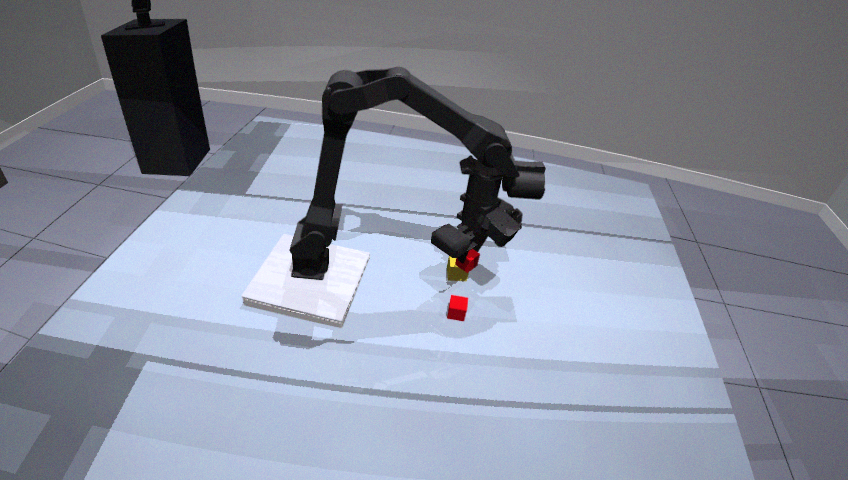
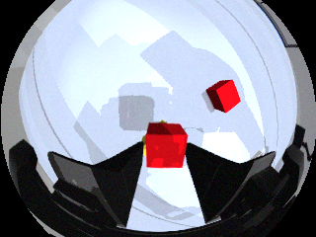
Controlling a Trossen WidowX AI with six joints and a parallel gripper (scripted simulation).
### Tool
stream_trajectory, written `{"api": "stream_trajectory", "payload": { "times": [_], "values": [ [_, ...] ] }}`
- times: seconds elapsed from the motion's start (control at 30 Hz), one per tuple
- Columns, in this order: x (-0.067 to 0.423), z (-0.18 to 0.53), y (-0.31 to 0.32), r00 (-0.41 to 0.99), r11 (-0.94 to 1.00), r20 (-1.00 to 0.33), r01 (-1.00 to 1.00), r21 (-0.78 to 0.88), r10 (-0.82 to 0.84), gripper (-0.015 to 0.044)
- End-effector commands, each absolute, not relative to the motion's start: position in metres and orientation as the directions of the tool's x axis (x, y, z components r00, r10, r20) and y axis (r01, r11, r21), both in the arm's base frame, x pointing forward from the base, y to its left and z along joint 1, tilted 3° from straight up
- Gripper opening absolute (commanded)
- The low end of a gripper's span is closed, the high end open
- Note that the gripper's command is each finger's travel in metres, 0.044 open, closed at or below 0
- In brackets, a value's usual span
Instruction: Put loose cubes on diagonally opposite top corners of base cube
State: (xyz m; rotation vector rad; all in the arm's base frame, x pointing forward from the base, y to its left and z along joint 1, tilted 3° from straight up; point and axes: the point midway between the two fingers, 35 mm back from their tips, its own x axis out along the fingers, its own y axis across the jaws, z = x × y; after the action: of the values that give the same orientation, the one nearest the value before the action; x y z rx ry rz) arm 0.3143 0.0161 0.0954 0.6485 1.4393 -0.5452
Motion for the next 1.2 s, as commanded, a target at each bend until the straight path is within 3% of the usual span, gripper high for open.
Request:
{"api": "stream_trajectory", "payload": {
  "times": [0.0, 0.73, 0.77, 0.83, 1.0, 1.17],
  "values": [
    [0.315, 0.095, 0.016, 0.067, 0.715, -0.997, 0.695, 0.074, 0.039, 0.0205],
    [0.312, 0.126, 0.015, 0.066, 0.717, -0.997, 0.693, 0.077, 0.043, 0.0205],
    [0.312, 0.124, 0.014, 0.065, 0.706, -0.997, 0.704, 0.076, 0.042, 0.0231],
    [0.312, 0.127, 0.002, 0.065, 0.628, -0.997, 0.775, 0.076, 0.041, 0.0265],
    [0.305, 0.140, -0.040, 0.065, 0.277, -0.997, 0.958, 0.072, 0.034, 0.0265],
    [0.292, 0.153, -0.078, 0.065, -0.103, -0.998, 0.993, 0.061, 0.028, 0.0265]
  ]
}}
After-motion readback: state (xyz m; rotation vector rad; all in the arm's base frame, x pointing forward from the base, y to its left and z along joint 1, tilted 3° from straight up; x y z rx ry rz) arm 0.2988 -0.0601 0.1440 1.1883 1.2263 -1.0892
